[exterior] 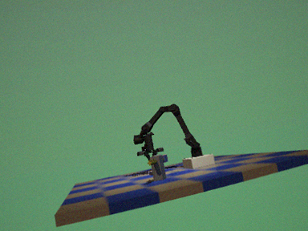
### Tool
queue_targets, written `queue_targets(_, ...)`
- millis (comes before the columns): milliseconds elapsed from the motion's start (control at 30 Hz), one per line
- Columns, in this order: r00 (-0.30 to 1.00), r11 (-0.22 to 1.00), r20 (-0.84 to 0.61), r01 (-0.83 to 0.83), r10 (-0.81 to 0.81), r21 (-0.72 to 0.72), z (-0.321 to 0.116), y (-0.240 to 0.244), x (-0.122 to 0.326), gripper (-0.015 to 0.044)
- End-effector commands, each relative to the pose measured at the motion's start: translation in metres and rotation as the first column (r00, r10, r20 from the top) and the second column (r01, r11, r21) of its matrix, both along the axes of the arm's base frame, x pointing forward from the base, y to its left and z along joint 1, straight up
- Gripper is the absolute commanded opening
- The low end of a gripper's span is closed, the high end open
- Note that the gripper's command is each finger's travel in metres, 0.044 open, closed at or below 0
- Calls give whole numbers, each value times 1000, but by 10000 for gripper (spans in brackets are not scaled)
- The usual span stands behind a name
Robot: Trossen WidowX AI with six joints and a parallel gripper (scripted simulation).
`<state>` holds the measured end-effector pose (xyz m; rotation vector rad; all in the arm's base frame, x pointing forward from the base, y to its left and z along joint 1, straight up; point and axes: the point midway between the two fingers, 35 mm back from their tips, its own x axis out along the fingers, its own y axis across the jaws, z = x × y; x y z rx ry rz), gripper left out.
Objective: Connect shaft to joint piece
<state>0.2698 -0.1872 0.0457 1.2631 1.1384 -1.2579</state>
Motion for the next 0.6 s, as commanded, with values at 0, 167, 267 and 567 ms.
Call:
queue_targets(0,1000,1000,1,0,0,4,-1,8,1,0)
queue_targets(167,1000,1000,1,0,0,5,-1,15,1,0)
queue_targets(267,1000,1000,1,0,0,6,-1,19,2,0)
queue_targets(567,1000,1000,2,0,0,7,-2,33,3,0)
